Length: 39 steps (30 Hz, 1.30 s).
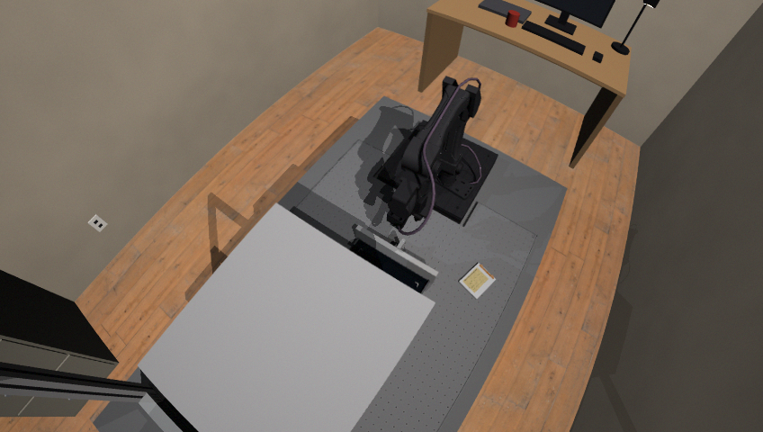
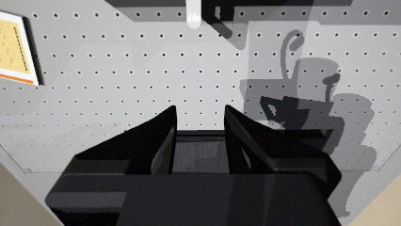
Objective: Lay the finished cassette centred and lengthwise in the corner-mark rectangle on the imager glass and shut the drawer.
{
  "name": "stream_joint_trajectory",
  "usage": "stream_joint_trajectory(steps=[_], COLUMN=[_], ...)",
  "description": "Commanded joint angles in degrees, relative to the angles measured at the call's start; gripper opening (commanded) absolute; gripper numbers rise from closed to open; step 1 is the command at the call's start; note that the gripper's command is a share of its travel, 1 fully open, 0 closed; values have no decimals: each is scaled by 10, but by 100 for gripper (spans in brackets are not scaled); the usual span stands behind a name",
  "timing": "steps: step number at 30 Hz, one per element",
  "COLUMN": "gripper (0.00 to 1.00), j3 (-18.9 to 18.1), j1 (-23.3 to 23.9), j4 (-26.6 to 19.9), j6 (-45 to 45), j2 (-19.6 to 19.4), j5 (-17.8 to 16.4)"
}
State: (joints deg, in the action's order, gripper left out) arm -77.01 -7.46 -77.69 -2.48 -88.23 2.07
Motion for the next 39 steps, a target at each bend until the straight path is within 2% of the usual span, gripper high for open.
stream_joint_trajectory(steps=[1, 31, 33, 39], gripper=[35, 35, 35, 35], j3=[-27, -27, 17, 81], j1=[2, 2, 5, 7], j4=[-8, -6, 28, 92], j6=[6, 5, 7, 9], j2=[12, 12, 11, -8], j5=[3, 3, 3, 2])
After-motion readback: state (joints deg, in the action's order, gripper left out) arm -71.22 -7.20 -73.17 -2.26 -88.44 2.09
